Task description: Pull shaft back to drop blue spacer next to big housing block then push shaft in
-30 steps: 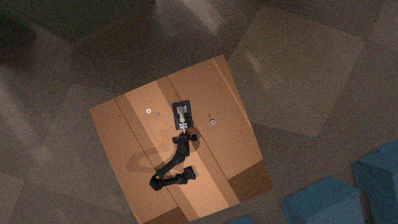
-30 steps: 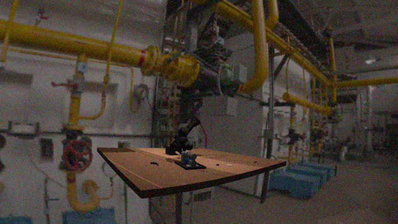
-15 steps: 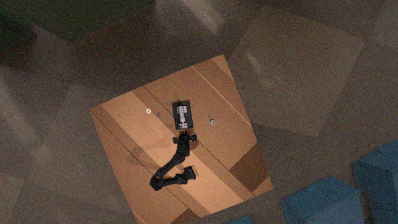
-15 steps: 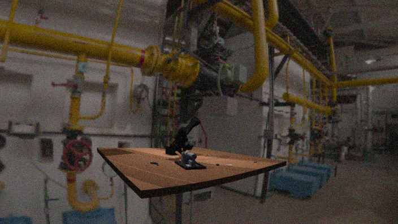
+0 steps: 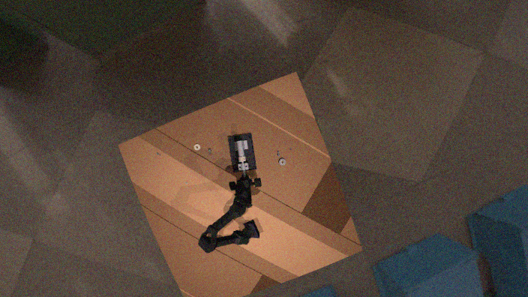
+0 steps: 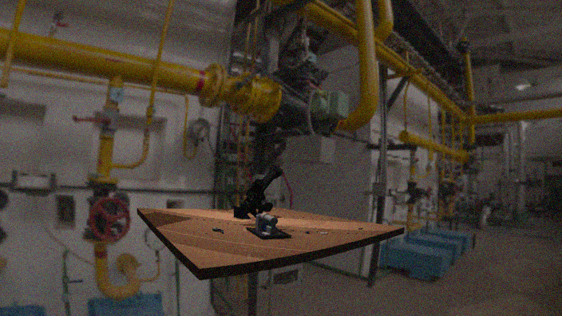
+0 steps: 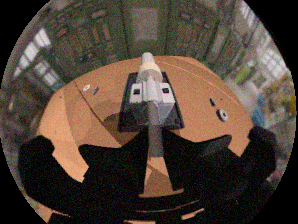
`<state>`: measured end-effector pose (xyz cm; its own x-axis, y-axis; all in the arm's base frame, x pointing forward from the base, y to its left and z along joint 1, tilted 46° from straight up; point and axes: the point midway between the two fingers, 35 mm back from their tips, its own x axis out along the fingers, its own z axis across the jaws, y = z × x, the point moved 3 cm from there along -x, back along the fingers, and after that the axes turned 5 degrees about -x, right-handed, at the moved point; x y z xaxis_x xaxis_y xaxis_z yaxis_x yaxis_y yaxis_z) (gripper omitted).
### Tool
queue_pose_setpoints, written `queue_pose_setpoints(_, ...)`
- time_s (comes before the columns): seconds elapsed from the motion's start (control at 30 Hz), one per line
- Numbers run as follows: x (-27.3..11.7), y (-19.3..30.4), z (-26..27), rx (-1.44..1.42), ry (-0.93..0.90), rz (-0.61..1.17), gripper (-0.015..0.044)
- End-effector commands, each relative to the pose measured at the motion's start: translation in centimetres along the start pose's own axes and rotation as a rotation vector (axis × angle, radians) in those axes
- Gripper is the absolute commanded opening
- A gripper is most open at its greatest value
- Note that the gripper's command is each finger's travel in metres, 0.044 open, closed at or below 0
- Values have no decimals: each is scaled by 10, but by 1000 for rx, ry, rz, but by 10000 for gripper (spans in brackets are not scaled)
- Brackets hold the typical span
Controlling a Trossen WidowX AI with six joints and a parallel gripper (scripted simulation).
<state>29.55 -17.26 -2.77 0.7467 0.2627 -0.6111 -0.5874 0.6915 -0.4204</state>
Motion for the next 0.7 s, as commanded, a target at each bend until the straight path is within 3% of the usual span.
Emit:
queue_pose_setpoints(0.0, 3, -5, 2, -18, 8, -8, 0)
queue_pose_setpoints(0.67, 2, -3, 2, -18, 8, -8, 0)
